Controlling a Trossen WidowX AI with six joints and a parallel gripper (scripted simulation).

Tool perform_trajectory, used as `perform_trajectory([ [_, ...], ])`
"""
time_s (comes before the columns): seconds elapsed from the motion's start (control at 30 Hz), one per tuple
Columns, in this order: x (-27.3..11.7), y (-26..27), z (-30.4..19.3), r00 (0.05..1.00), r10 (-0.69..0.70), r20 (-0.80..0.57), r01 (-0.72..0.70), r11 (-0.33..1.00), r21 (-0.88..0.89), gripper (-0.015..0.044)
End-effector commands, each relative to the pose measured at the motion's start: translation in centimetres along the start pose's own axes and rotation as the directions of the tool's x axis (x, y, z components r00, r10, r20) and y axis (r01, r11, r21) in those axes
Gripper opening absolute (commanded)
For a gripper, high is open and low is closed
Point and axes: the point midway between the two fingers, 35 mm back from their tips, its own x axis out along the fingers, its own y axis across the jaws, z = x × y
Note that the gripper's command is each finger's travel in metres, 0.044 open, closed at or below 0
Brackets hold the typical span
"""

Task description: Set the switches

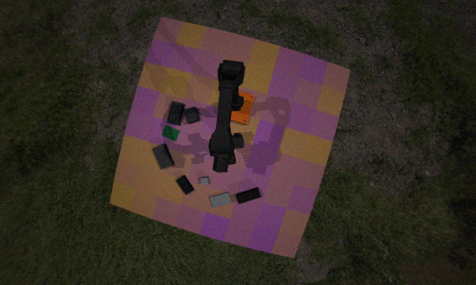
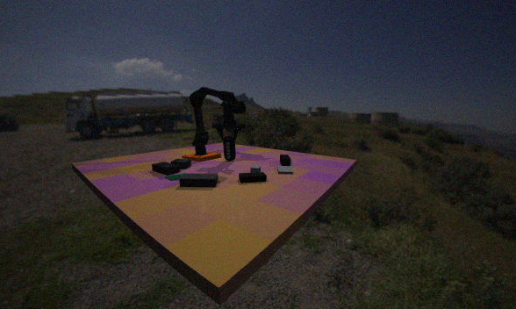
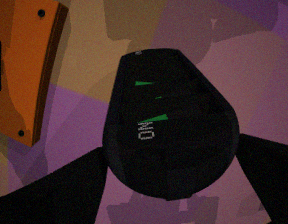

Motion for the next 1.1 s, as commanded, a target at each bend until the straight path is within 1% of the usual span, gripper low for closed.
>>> perform_trajectory([
  [0.0,0.4,0.0,-0.4,1.000,0.012,0.000,-0.012,1.000,-0.006,0.0338],
  [1.07,1.2,0.0,-2.8,1.000,0.012,-0.002,-0.012,1.000,-0.006,0.0338],
])
